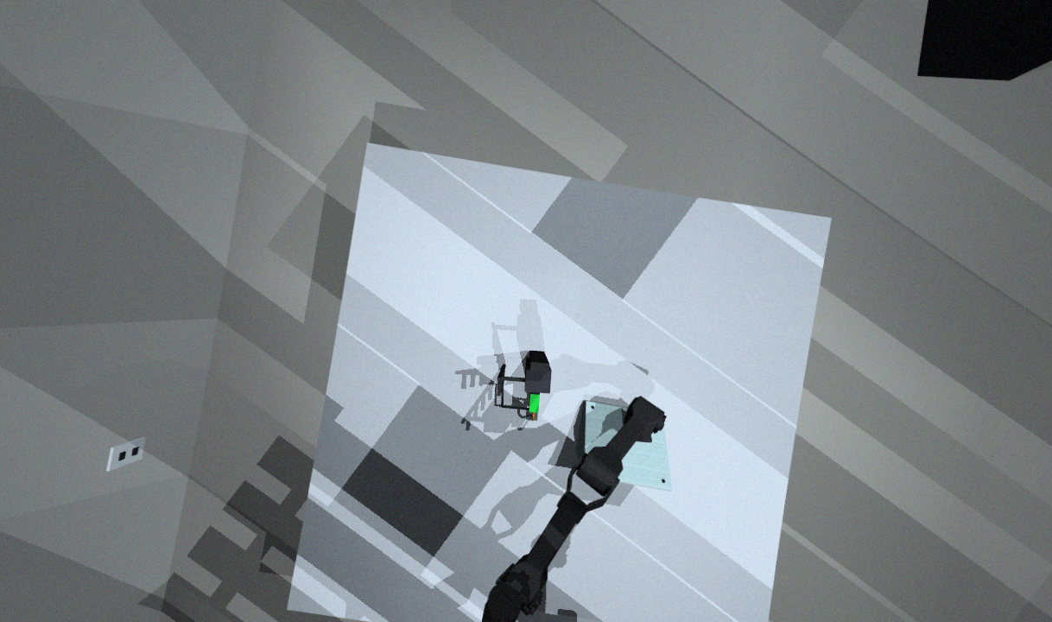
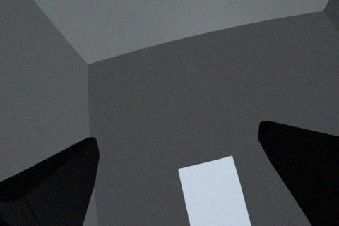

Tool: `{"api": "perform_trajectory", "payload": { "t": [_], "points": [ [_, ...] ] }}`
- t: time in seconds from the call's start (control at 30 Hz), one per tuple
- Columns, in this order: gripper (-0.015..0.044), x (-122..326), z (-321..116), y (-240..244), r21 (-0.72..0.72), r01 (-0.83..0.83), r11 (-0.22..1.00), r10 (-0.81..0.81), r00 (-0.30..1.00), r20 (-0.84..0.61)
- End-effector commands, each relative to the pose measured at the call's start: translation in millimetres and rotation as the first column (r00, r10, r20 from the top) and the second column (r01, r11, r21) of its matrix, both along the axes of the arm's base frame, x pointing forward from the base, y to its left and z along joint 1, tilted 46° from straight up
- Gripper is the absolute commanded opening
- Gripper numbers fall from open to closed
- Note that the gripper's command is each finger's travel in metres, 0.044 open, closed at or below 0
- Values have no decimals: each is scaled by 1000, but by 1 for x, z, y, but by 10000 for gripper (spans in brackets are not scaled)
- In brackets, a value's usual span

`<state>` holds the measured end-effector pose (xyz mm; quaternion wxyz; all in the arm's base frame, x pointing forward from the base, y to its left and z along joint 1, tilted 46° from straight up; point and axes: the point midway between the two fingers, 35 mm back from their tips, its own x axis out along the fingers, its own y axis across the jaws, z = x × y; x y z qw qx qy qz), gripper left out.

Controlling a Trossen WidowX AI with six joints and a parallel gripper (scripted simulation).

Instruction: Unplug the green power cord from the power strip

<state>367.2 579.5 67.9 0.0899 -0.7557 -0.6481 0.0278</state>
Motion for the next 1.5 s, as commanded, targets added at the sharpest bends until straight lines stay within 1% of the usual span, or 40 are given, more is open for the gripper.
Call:
{"api": "perform_trajectory", "payload": {
  "t": [0.0,0.03,0.13,0.2,0.27,0.4,0.53,0.63,0.77,0.93,1.03,1.23,1.33,1.47],
  "points": [
    [374,2,-1,-1,-5,6,1000,-6,1000,-13],
    [348,6,-3,-4,-20,23,1000,-24,998,-51],
    [269,32,-19,-23,-113,120,986,-146,955,-259],
    [216,47,-31,-39,-185,185,965,-245,889,-386],
    [164,60,-44,-59,-260,246,934,-347,798,-493],
    [160,78,-68,-105,-418,349,839,-544,551,-632],
    [160,85,-90,-160,-574,422,702,-699,250,-671],
    [160,84,-100,-196,-662,447,601,-759,59,-649],
    [160,75,-110,-242,-761,455,463,-790,-177,-587],
    [160,57,-115,-303,-861,434,265,-763,-452,-462],
    [160,42,-115,-340,-904,406,135,-717,-590,-372],
    [160,5,-103,-416,-938,319,-138,-569,-801,-189],
    [160,-17,-92,-452,-925,263,-273,-474,-874,-108],
    [160,-48,-71,-499,-877,181,-444,-342,-940,-20]
  ]
}}
